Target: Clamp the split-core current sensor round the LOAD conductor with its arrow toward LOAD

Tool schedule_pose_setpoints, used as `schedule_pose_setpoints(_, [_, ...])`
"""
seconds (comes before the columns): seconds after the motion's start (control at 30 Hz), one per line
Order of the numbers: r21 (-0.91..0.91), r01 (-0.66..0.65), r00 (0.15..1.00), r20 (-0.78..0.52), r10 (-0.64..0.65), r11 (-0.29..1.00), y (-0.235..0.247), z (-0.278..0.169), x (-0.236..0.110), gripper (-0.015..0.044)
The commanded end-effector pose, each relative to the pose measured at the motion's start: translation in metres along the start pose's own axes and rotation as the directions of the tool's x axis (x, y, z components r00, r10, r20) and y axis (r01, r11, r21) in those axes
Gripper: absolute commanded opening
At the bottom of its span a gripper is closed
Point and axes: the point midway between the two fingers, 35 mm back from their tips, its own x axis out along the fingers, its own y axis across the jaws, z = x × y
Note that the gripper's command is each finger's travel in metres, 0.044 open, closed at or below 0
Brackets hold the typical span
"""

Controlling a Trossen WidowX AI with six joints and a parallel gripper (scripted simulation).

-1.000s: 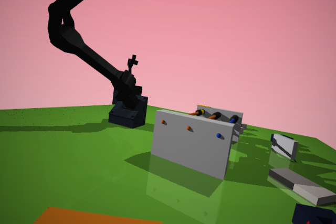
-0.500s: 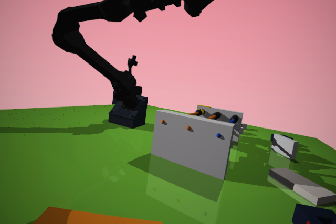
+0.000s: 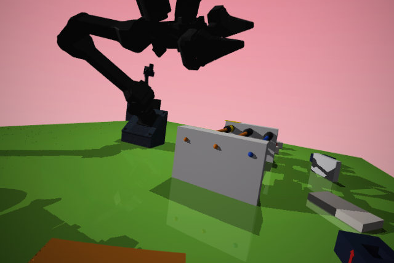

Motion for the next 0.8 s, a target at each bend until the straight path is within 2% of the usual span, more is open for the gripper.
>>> schedule_pose_setpoints(0.0, [0.029,-0.001,1.000,0.010,0.001,1.000,-0.001,0.000,-0.004,0.0440])
schedule_pose_setpoints(0.1, [0.031,-0.015,0.999,-0.035,0.016,0.999,0.006,-0.009,0.002,0.0440])
schedule_pose_setpoints(0.27, [0.022,-0.083,0.962,-0.260,0.086,0.996,0.047,-0.058,0.022,0.0440])
schedule_pose_setpoints(0.37, [0.019,-0.102,0.930,-0.353,0.102,0.995,0.063,-0.079,0.026,0.0440])
schedule_pose_setpoints(0.57, [-0.037,-0.152,0.738,-0.669,0.088,0.988,0.118,-0.163,0.020,0.0440])
schedule_pose_setpoints(0.77, [-0.215,-0.246,0.500,-0.864,-0.066,0.945,0.163,-0.234,-0.017,0.0440])
